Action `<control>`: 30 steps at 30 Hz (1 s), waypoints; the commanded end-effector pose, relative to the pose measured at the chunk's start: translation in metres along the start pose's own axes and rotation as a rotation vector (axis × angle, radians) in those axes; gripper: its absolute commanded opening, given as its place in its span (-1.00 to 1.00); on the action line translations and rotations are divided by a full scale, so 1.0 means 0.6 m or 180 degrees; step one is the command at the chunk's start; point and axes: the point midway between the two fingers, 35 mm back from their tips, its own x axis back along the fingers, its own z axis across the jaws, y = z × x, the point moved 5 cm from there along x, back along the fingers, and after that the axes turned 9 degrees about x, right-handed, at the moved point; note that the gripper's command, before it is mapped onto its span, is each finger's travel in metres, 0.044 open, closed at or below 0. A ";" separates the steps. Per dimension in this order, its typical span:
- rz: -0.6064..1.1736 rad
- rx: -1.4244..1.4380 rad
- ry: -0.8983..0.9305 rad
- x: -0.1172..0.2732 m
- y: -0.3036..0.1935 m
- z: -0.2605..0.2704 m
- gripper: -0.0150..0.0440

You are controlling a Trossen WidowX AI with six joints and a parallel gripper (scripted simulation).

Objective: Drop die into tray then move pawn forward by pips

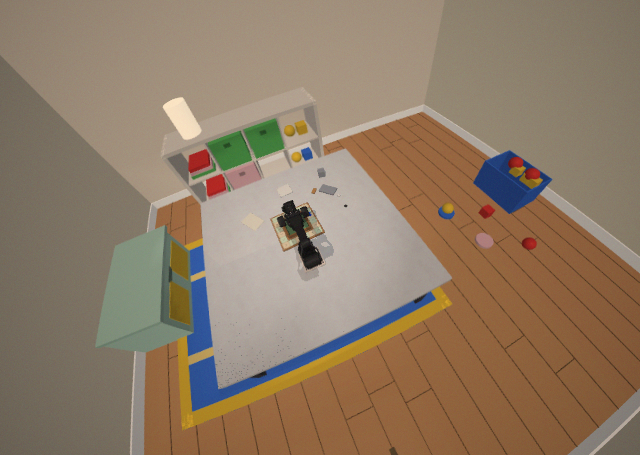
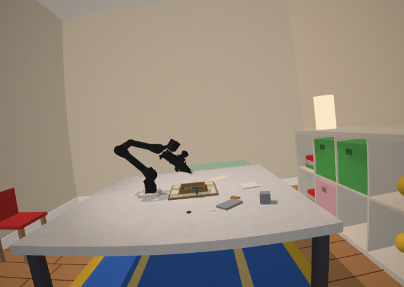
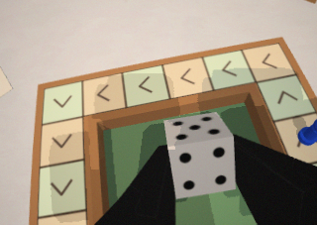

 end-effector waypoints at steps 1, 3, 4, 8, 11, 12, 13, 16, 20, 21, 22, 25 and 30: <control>-0.0016 -0.0010 -0.0012 0.002 0.001 -0.001 -0.49; -0.0016 -0.0010 -0.0012 0.002 0.001 -0.001 -0.49; -0.0016 -0.0010 -0.0012 0.002 0.001 -0.001 -0.49; -0.0002 0.0000 0.0000 0.000 0.000 0.000 -0.49; -0.0002 0.0000 0.0000 0.000 0.000 0.000 -0.49; -0.0002 0.0000 0.0000 0.000 0.000 0.000 -0.49; -0.0002 0.0000 0.0000 0.000 0.000 0.000 -0.49; -0.0002 0.0000 0.0000 0.000 0.000 0.000 -0.22; -0.0002 0.0000 0.0000 0.000 0.000 0.000 0.13; -0.0002 0.0000 0.0000 0.000 0.000 0.000 0.22; -0.0003 0.0000 -0.0001 0.002 0.002 0.000 0.31; -0.0011 -0.0006 -0.0008 0.027 0.032 -0.005 0.58; -0.0015 -0.0010 -0.0012 0.044 0.049 -0.008 1.00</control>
